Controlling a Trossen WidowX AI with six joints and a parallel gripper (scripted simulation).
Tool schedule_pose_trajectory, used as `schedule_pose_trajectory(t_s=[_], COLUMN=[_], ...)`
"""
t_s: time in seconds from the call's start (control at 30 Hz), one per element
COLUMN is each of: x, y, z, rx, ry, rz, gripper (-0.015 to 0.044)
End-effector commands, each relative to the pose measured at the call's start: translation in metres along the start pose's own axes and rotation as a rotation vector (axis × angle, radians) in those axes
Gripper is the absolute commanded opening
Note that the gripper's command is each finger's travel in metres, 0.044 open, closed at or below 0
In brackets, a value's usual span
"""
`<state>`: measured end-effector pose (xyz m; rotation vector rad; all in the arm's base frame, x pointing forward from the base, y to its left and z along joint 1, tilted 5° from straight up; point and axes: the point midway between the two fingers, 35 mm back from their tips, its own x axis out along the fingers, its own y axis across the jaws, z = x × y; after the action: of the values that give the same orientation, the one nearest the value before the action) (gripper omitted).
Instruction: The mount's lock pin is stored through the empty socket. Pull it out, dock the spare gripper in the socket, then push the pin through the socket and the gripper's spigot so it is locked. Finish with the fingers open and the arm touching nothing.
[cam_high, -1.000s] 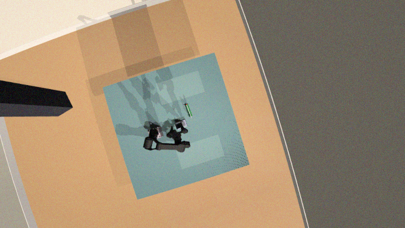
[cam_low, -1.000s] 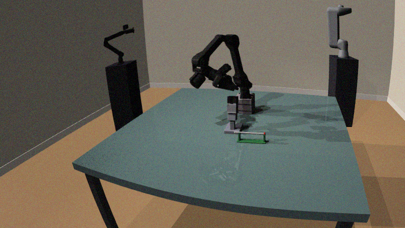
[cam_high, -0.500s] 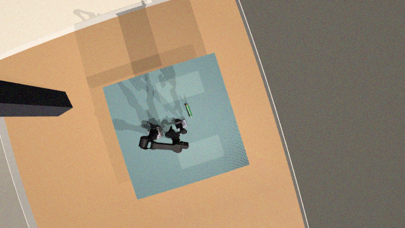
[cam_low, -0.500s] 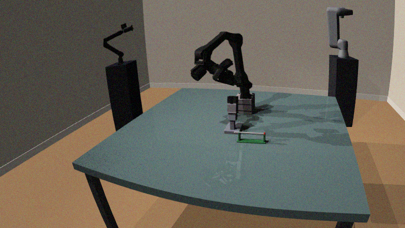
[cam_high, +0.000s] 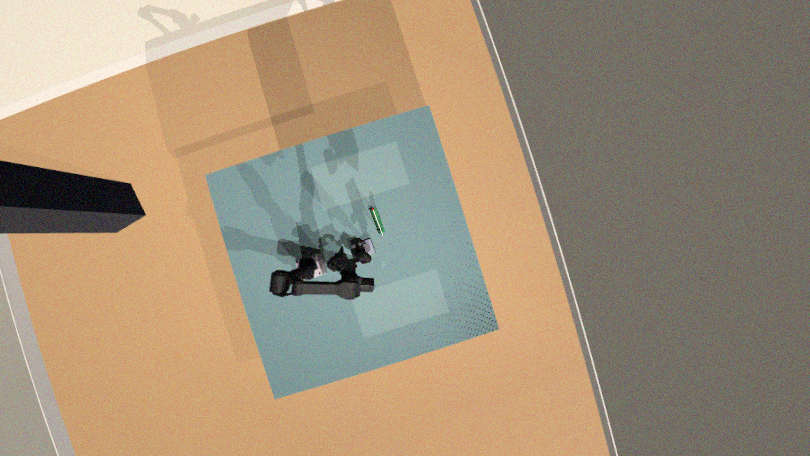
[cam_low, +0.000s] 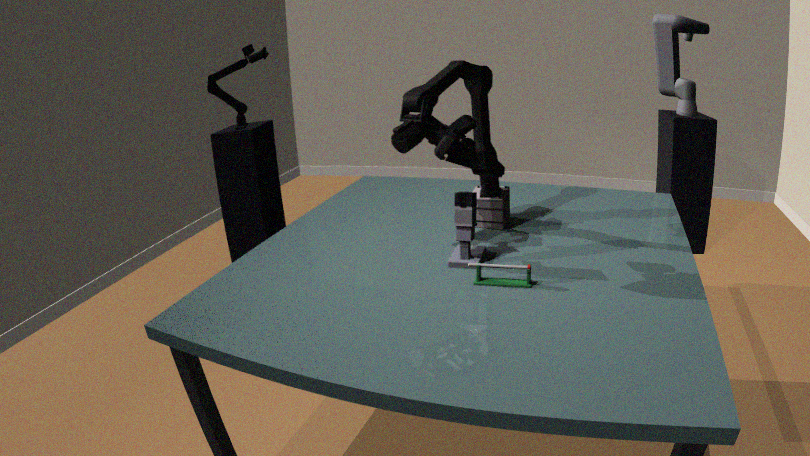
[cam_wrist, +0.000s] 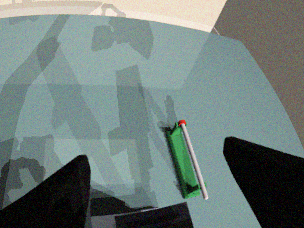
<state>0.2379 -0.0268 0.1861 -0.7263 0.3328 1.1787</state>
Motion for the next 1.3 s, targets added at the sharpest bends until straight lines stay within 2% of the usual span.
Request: schedule_pose_trajectory(t_s=[0.0, 0.1, 0.37, 0.7, 1.0, 1.27], x=[0.029, 0.05, 0.056, 0.093, 0.15, 0.155], y=[0.012, 0.025, 0.024, -0.044, -0.107, -0.112], z=[0.031, 0.054, 0.056, 0.005, -0.024, -0.024], rx=[-0.008, -0.008, 0.006, 0.104, 0.011, -0.003], ry=[-0.003, -0.026, 0.0, 0.577, 1.128, 1.167], rz=[0.002, -0.007, 0.015, 0.271, 0.274, 0.264], gripper=[0.0256, 0.018, 0.018, 0.018, 0.018, 0.018])
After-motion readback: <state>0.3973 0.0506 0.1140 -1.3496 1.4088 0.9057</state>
